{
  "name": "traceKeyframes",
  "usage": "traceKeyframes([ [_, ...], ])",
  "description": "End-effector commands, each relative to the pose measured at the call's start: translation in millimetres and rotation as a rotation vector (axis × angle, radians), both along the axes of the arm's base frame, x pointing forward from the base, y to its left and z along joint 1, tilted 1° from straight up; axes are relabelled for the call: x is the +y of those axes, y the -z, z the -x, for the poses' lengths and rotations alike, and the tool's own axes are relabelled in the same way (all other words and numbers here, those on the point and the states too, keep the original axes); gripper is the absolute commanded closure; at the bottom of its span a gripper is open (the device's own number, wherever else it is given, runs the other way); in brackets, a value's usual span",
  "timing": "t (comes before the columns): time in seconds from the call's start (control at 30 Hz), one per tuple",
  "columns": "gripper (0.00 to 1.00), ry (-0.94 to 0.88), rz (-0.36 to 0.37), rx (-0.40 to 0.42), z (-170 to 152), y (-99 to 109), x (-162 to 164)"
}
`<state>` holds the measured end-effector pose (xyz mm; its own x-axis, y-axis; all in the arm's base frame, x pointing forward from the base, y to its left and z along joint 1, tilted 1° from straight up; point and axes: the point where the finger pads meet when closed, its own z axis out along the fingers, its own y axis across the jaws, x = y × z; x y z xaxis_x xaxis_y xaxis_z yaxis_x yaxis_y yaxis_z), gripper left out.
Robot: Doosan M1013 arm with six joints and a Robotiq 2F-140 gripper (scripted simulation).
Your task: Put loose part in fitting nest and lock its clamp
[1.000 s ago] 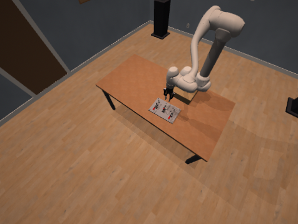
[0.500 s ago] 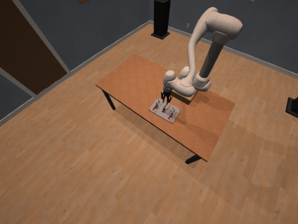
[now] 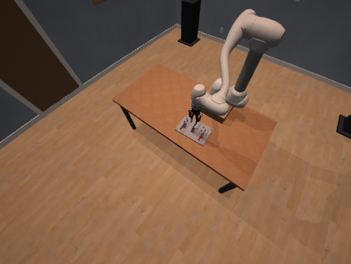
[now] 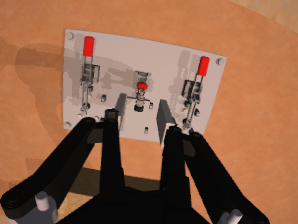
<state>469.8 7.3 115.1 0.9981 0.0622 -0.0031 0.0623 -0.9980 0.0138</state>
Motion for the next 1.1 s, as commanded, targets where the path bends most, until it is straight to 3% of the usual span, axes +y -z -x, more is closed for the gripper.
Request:
traceKeyframes([
  [0.0, 0.65, 0.0, 0.0, 0.0, 0, 2, 0],
  [0.3, 0.65, 0.0, 0.0, 0.0, 0, 16, 0],
  [0.8, 0.65, 0.0, 0.0, 0.0, 0, 64, -1],
  [1.07, 0.65, 0.0, 0.0, 0.0, 0, 77, -1],
])
